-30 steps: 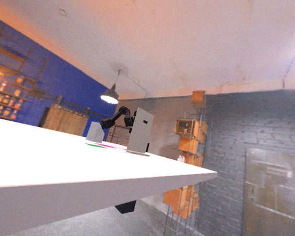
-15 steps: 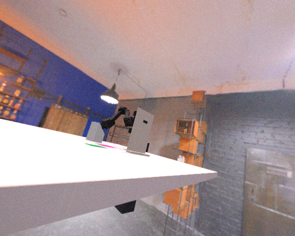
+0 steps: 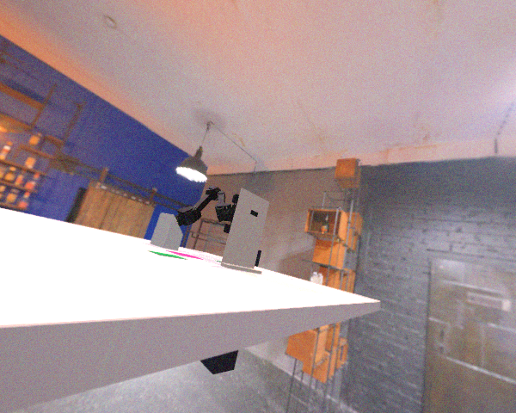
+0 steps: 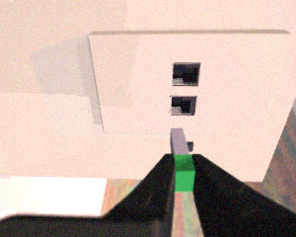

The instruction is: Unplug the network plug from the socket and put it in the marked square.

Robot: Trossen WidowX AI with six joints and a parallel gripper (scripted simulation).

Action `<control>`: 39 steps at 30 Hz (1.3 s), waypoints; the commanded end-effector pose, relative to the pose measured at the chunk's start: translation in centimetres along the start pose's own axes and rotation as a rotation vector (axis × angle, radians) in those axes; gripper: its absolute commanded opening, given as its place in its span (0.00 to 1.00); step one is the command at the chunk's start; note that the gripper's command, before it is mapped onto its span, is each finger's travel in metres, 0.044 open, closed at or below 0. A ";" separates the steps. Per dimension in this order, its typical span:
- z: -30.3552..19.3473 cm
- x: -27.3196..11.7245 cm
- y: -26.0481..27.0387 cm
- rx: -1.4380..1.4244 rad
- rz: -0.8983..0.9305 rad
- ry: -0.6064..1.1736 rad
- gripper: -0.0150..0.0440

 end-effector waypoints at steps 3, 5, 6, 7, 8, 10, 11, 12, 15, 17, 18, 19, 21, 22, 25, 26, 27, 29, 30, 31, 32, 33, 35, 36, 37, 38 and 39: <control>-0.1 -0.4 -0.1 0.006 -0.003 0.000 0.25; -0.1 -0.4 -0.1 0.006 -0.003 0.000 0.25; -0.1 -0.5 -0.1 0.006 -0.003 0.000 0.25; -0.1 -0.5 -0.1 0.006 -0.003 0.000 0.25; -0.1 -0.6 -0.1 0.006 -0.003 0.000 0.25; -0.1 -0.6 -0.1 0.006 -0.003 0.000 0.25; -0.2 -0.7 -0.1 0.006 -0.003 0.000 0.25; -0.2 -0.7 -0.1 0.006 -0.003 0.000 0.25; -0.2 -0.9 -0.1 0.006 -0.003 0.000 0.25; -0.2 -0.9 -0.1 0.006 -0.003 0.000 0.25; -0.2 -1.0 -0.1 0.006 -0.003 0.000 0.25; -0.3 -1.0 -0.1 0.006 -0.003 0.000 0.25; -0.3 -1.1 -0.1 0.006 -0.003 0.000 0.25; -0.3 -1.1 -0.1 0.006 -0.003 0.000 0.25; -0.3 -1.3 -0.1 0.006 -0.003 0.000 0.25; -0.3 -1.3 -0.1 0.006 -0.003 0.000 0.25; -0.4 -1.4 -0.1 0.006 -0.003 0.000 0.25; -0.4 -1.4 -0.1 0.006 -0.003 0.000 0.25; -0.4 -1.5 -0.1 0.006 -0.003 0.000 0.25; -0.4 -1.5 -0.1 0.006 -0.003 0.000 0.25; -0.4 -1.6 -0.1 0.006 -0.003 0.000 0.25; -0.4 -1.6 -0.1 0.006 -0.003 0.000 0.25; -0.4 -1.7 -0.1 0.006 -0.003 0.000 0.25; -0.5 -1.7 -0.1 0.006 -0.003 0.000 0.25; -0.5 -1.8 -0.1 0.006 -0.003 0.000 0.25; -0.5 -1.8 -0.2 0.006 -0.003 0.000 0.25; -0.5 -1.8 -0.2 0.006 -0.003 0.000 0.25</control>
Point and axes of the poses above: the point midway between the two fingers, 35 mm back from their tips, its own x axis out along the fingers, its own y axis across the jaws, z = x × y, the point moved 7 cm from there along -x, back along the fingers, and after that the axes turned 10 degrees about x, right-handed, at the moved point
